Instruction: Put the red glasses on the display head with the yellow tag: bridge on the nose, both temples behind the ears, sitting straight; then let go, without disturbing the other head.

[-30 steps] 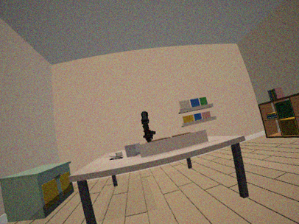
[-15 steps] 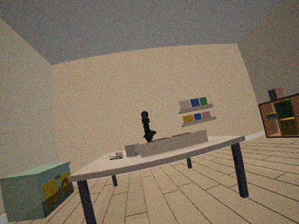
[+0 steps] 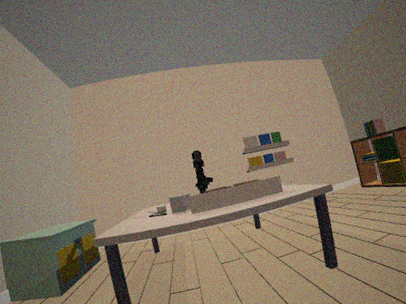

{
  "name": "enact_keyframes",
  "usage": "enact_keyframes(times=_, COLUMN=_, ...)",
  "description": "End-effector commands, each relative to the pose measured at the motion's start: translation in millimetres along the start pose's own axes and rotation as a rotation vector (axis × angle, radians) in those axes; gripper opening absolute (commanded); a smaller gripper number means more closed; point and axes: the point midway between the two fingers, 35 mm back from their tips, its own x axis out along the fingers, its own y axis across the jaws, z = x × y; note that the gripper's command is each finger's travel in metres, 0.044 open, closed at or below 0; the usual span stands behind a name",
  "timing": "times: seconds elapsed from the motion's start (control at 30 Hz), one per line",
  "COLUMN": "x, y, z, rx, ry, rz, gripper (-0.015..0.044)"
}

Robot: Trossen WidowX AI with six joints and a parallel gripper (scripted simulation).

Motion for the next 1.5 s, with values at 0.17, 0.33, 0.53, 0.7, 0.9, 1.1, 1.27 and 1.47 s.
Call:
enact_keyframes(times=0.17, x=1, y=-14, z=0, rx=0.003, ry=0.002, rz=0.002, gripper=0.0)
enact_keyframes(times=0.33, x=1, y=-21, z=0, rx=0.003, ry=0.002, rz=0.002, gripper=0.0)
enact_keyframes(times=0.53, x=1, y=-29, z=0, rx=0.003, ry=0.002, rz=0.001, gripper=0.0)
enact_keyframes(times=0.7, x=1, y=-37, z=0, rx=0.003, ry=0.002, rz=0.0, gripper=0.0)
enact_keyframes(times=0.9, x=2, y=-45, z=0, rx=0.003, ry=0.002, rz=0.0, gripper=0.0)
enact_keyframes(times=1.1, x=2, y=-54, z=0, rx=0.003, ry=0.002, rz=-0.001, gripper=0.0)
enact_keyframes(times=1.27, x=2, y=-61, z=0, rx=0.003, ry=0.002, rz=-0.001, gripper=0.0)
enact_keyframes(times=1.47, x=2, y=-69, z=0, rx=0.003, ry=0.002, rz=-0.002, gripper=0.0)
